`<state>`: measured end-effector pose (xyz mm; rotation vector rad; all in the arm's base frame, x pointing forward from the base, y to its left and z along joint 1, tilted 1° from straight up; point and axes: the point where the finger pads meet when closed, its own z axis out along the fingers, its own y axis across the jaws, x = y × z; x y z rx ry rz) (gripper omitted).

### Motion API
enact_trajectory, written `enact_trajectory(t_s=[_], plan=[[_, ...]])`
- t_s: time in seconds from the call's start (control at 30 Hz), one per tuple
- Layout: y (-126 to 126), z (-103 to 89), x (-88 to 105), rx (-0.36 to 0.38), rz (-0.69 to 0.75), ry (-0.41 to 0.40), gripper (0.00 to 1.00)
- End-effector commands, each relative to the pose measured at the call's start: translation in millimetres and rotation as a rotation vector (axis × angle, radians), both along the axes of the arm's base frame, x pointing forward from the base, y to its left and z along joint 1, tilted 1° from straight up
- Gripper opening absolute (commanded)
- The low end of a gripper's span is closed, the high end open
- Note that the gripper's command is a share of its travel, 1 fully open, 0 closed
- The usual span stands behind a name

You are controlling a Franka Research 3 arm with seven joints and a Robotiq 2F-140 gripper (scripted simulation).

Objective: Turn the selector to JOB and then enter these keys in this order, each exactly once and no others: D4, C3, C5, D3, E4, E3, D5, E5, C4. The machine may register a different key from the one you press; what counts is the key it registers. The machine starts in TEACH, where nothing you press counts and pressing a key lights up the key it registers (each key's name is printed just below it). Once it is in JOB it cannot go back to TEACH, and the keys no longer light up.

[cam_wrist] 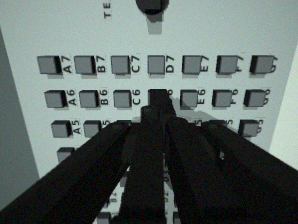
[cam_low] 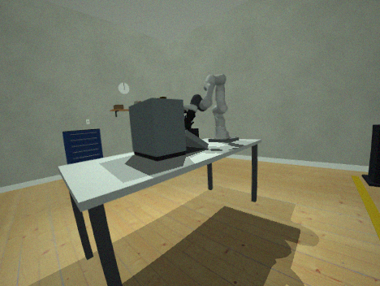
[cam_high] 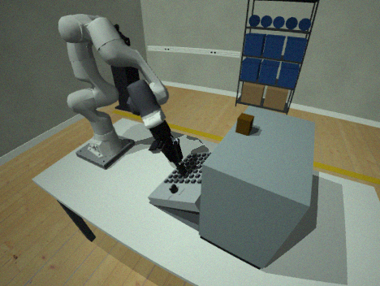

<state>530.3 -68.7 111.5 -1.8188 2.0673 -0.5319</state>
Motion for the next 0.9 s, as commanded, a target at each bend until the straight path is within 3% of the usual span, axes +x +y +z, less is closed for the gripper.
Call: enact_trajectory(t_s=[0.0,0.87], plan=[[-0.8,0.5,1.3,-0.004,0.004,-0.003,0.10],[-1.3,-6.2,5.1,-0.004,0.005,-0.003,0.10]])
